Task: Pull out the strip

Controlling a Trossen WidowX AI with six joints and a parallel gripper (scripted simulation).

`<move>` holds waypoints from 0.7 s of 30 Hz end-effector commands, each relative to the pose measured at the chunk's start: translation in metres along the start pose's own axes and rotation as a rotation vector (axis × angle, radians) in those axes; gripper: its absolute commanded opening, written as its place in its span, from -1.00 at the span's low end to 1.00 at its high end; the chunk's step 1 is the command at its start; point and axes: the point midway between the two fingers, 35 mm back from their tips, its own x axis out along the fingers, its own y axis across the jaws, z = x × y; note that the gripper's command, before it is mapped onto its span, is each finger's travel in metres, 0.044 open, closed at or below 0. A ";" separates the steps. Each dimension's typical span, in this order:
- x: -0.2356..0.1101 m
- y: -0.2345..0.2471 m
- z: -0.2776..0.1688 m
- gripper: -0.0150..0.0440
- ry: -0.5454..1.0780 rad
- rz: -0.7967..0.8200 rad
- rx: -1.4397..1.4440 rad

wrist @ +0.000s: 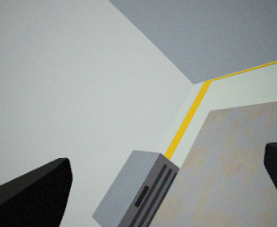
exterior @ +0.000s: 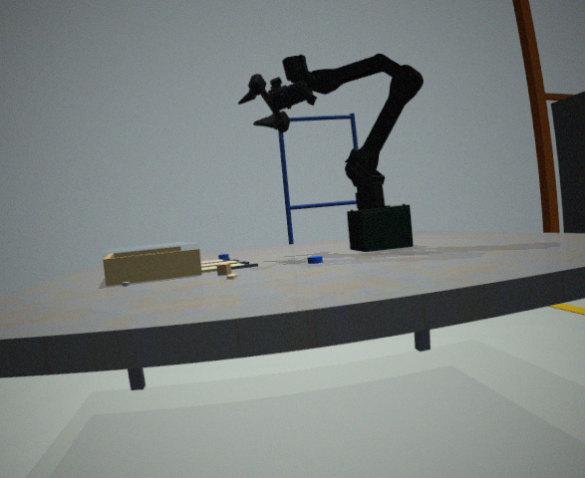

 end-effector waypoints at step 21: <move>-0.041 0.014 -0.304 0.86 0.664 0.455 -0.932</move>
